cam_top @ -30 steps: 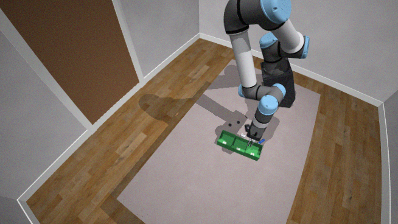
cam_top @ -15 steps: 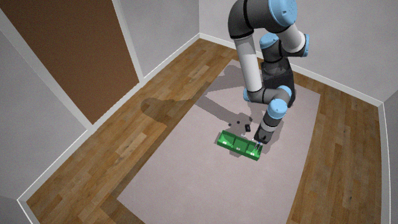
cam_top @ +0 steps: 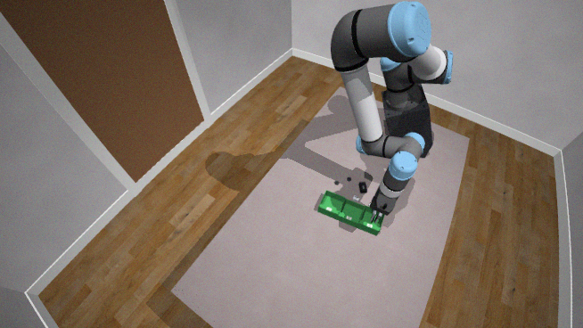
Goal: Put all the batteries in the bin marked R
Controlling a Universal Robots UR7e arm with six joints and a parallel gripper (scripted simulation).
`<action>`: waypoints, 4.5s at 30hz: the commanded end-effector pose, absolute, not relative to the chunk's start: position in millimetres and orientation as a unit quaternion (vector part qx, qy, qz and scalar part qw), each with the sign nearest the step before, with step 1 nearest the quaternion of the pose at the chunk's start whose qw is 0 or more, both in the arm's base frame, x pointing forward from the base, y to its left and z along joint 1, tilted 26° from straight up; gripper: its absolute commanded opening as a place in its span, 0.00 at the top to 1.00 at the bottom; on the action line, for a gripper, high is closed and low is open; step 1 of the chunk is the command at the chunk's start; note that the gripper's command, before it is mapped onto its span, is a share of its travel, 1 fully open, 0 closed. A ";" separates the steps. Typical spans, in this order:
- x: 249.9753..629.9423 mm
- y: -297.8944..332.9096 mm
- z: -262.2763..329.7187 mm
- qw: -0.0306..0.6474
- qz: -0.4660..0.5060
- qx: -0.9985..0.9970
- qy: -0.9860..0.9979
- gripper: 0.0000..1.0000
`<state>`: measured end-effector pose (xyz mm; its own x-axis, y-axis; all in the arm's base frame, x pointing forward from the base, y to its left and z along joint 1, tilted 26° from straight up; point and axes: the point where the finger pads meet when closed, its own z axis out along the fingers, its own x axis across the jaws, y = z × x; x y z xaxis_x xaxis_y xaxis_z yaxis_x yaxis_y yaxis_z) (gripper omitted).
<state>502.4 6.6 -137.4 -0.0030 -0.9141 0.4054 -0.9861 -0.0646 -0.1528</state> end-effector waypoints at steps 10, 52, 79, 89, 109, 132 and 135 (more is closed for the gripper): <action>507.7 -4.5 -162.5 0.088 0.204 0.701 -0.678 0.69; 507.6 -4.5 -162.6 0.088 0.204 0.701 -0.678 0.69; 503.5 5.6 -139.7 0.088 0.204 0.701 -0.678 0.69; 498.6 17.0 -114.0 0.088 0.204 0.701 -0.678 0.69; 485.3 49.2 -41.5 0.088 0.204 0.701 -0.678 0.69; 465.7 63.5 -16.9 0.072 0.210 0.648 -0.729 0.40; 454.7 57.2 -38.5 0.063 0.213 0.618 -0.754 0.40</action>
